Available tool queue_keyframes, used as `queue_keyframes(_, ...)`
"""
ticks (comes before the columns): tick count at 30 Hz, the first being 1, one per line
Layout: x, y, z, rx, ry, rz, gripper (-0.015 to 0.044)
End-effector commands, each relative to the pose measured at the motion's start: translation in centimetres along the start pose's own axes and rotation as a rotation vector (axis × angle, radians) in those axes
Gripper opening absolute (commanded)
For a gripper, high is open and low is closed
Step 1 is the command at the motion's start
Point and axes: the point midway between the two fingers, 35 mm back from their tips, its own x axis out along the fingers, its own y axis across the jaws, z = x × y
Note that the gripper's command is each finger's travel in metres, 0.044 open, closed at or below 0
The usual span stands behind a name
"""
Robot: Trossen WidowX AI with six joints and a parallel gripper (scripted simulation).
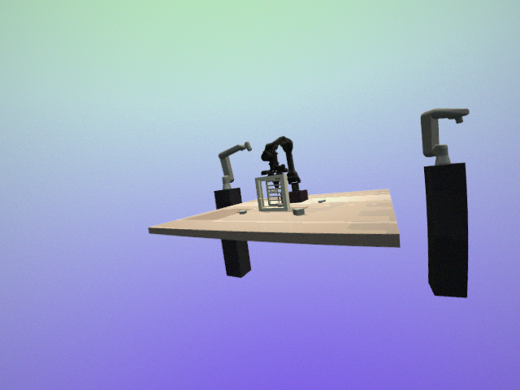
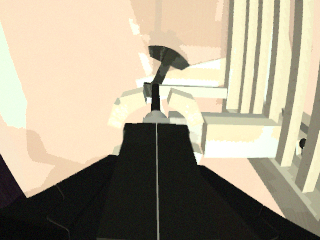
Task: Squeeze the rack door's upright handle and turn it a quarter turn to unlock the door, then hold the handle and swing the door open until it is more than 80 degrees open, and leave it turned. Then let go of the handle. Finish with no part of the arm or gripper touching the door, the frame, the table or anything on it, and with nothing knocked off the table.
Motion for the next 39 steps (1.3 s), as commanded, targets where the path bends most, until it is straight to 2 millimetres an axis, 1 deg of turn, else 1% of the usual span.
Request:
queue_keyframes(1, 0.0, 0.3, 0.3, 0.073, -0.006, -0.008, 0.0021)
queue_keyframes(19, 0.1, 3.6, 1.7, 0.335, -0.008, -0.004, 0.0021)
queue_keyframes(39, 0.1, 6.6, 4.1, 0.604, -0.010, 0.001, 0.0021)
